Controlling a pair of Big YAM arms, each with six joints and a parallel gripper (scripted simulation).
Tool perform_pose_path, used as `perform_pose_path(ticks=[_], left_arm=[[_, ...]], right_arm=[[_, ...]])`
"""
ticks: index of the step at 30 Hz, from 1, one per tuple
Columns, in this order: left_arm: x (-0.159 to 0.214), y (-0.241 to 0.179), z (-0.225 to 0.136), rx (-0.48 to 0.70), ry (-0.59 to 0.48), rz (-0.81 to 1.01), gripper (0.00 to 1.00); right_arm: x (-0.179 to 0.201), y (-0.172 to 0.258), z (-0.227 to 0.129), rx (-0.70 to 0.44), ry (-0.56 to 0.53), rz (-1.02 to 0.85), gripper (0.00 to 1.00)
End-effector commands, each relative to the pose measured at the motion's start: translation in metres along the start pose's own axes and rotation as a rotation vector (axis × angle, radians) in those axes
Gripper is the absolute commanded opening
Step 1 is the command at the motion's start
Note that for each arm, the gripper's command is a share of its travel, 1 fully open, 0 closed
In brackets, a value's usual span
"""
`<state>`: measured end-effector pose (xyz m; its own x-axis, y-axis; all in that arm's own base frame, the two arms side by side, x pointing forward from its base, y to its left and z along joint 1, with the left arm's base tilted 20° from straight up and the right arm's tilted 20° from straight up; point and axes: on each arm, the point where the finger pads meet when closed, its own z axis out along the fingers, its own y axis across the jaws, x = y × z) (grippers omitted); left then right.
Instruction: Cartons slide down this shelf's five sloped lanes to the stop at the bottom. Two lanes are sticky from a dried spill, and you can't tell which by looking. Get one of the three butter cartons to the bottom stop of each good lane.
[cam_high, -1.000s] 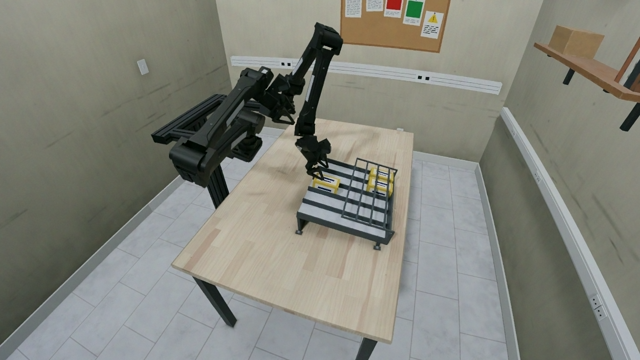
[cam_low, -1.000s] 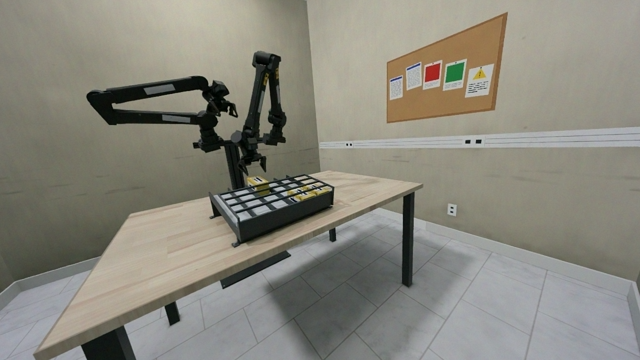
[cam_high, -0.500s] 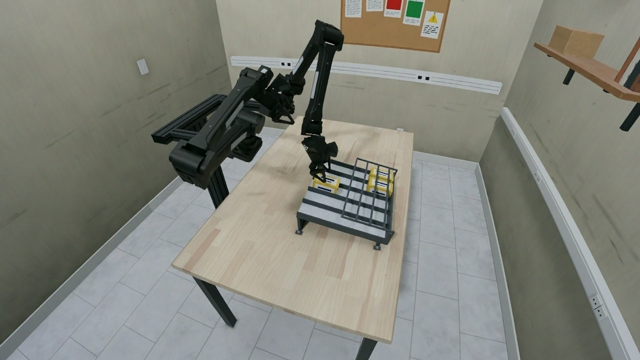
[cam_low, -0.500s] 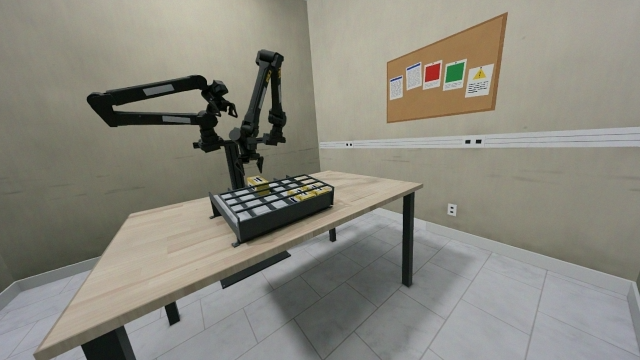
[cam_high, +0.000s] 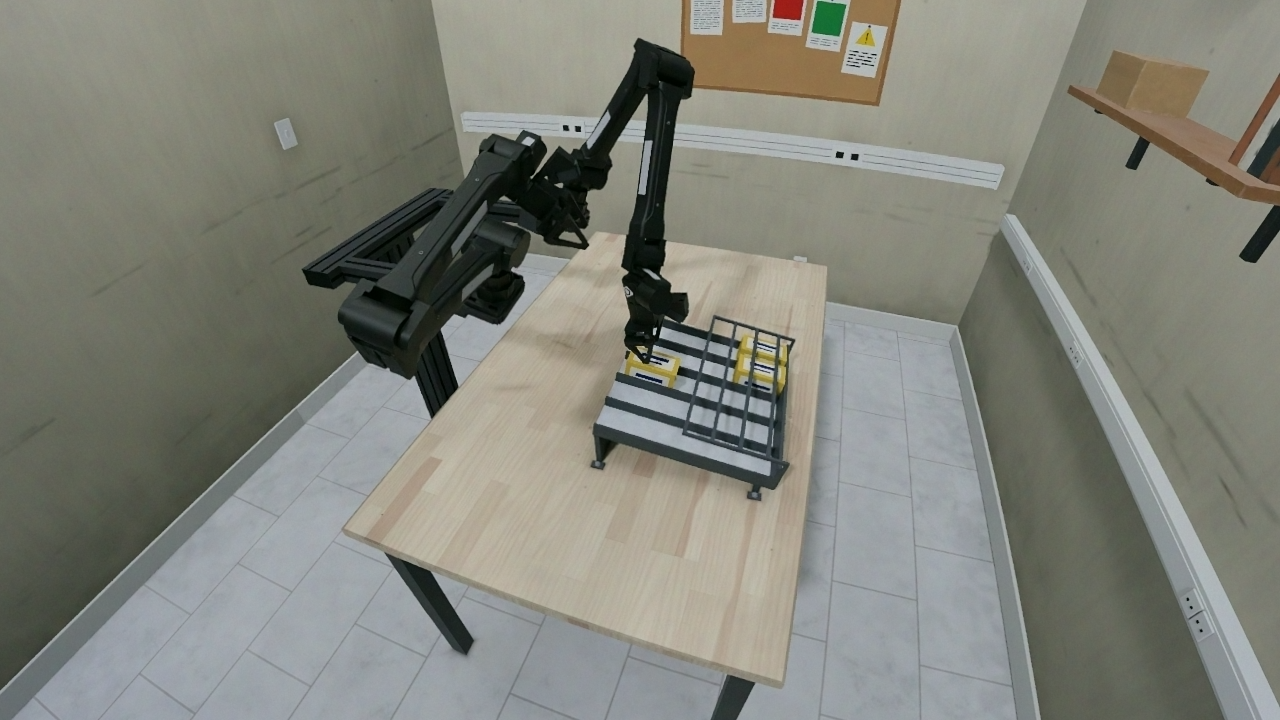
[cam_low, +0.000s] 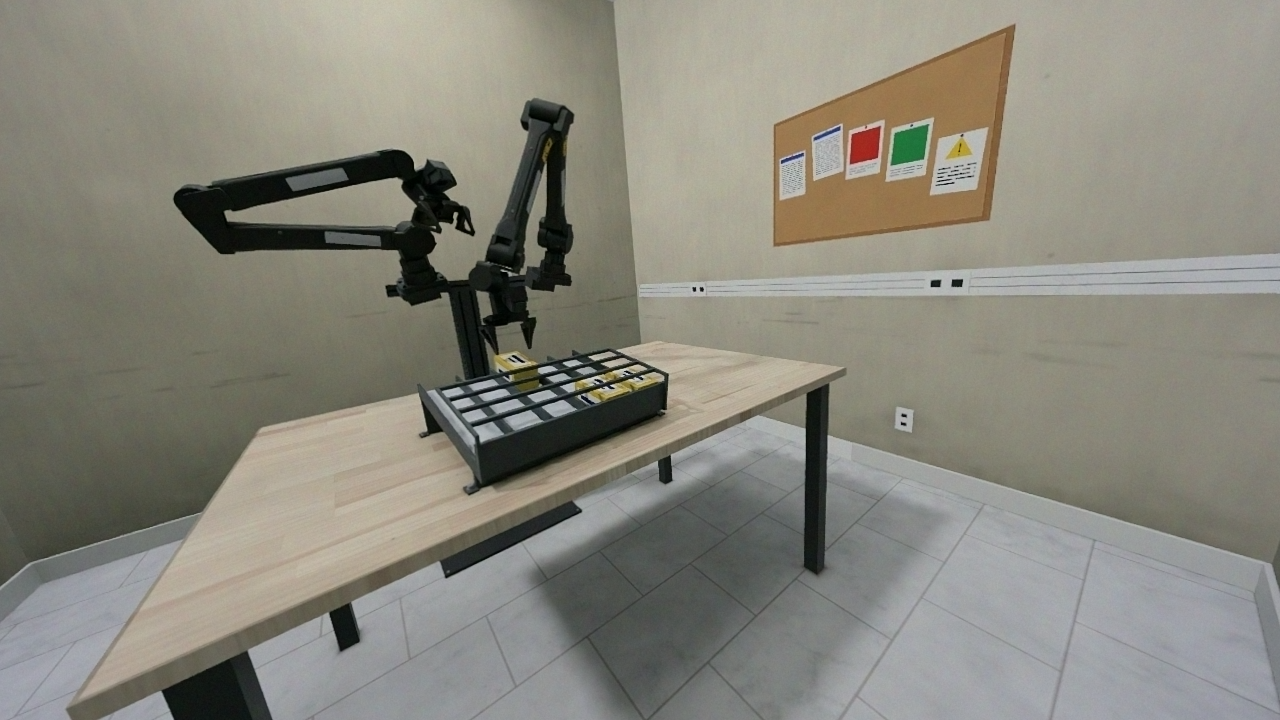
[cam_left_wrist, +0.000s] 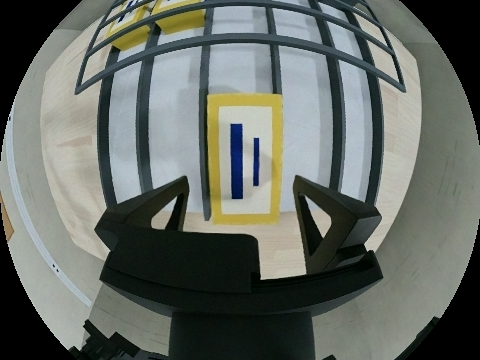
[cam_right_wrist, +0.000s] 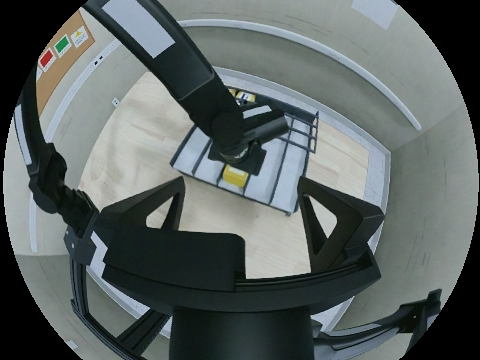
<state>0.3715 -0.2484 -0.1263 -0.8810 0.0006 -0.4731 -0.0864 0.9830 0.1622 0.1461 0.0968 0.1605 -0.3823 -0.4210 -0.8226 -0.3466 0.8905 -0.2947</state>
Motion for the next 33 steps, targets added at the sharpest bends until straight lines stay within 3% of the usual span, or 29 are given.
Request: perform_pose_path(ticks=[1, 6, 16, 19, 31, 33], left_arm=[[-0.007, -0.006, 0.016, -0.005, 0.012, -0.017, 0.91], [-0.005, -0.005, 0.044, 0.0, 0.007, -0.01, 0.91], [-0.004, -0.014, 0.044, 0.0, 0.01, -0.004, 0.86], [-0.007, -0.011, 0.032, 0.016, -0.007, -0.009, 0.79], [-0.004, -0.007, 0.036, 0.002, 0.005, -0.006, 0.54], [-0.004, -0.007, 0.036, 0.002, 0.005, -0.006, 0.54]], right_arm=[[-0.024, -0.003, -0.014, -0.018, -0.013, 0.051, 1.0], [-0.024, -0.003, -0.014, -0.018, -0.013, 0.051, 1.0], [-0.024, -0.003, -0.014, -0.018, -0.013, 0.051, 1.0], [-0.024, -0.003, -0.014, -0.018, -0.013, 0.051, 1.0], [-0.024, -0.003, -0.014, -0.018, -0.013, 0.051, 1.0], [-0.024, -0.003, -0.014, -0.018, -0.013, 0.051, 1.0]])
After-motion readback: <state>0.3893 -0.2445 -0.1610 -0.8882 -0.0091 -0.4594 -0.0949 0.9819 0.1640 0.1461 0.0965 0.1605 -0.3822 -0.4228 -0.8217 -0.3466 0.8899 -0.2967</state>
